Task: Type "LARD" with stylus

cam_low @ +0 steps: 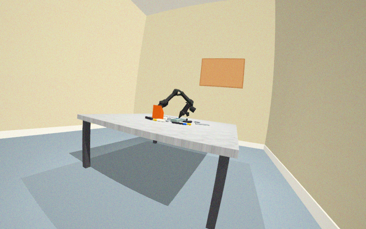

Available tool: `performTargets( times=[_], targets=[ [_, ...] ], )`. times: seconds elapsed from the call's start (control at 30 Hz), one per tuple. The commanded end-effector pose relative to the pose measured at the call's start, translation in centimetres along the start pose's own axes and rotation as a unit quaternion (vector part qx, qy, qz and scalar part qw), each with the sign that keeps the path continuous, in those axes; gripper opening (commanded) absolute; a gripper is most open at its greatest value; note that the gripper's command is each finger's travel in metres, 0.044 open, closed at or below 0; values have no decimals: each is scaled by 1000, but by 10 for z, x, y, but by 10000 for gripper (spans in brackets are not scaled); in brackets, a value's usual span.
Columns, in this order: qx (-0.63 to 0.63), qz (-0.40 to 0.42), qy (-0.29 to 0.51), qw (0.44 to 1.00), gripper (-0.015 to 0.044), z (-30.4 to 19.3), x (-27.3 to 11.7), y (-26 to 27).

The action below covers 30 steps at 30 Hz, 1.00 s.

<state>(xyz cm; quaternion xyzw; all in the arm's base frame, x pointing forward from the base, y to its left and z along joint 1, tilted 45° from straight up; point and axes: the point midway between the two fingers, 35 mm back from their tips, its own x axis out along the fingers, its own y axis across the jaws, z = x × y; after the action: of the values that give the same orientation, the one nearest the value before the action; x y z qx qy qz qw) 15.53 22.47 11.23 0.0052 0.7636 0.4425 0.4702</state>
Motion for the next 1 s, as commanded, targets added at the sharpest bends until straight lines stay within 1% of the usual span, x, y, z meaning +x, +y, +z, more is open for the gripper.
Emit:
performTargets(
  times=[0.0,0.5,0.67,0.77,0.97],
  targets=[
    [1,3,1,1000,150,2,4,1],
    [1,3,1,1000,150,6,11,1],
    [0,0,1,1000,19,5,10,0],
    [0,0,1,1000,0,5,10,0],
    [0,0,1,1000,0,5,10,0]
  ],
)
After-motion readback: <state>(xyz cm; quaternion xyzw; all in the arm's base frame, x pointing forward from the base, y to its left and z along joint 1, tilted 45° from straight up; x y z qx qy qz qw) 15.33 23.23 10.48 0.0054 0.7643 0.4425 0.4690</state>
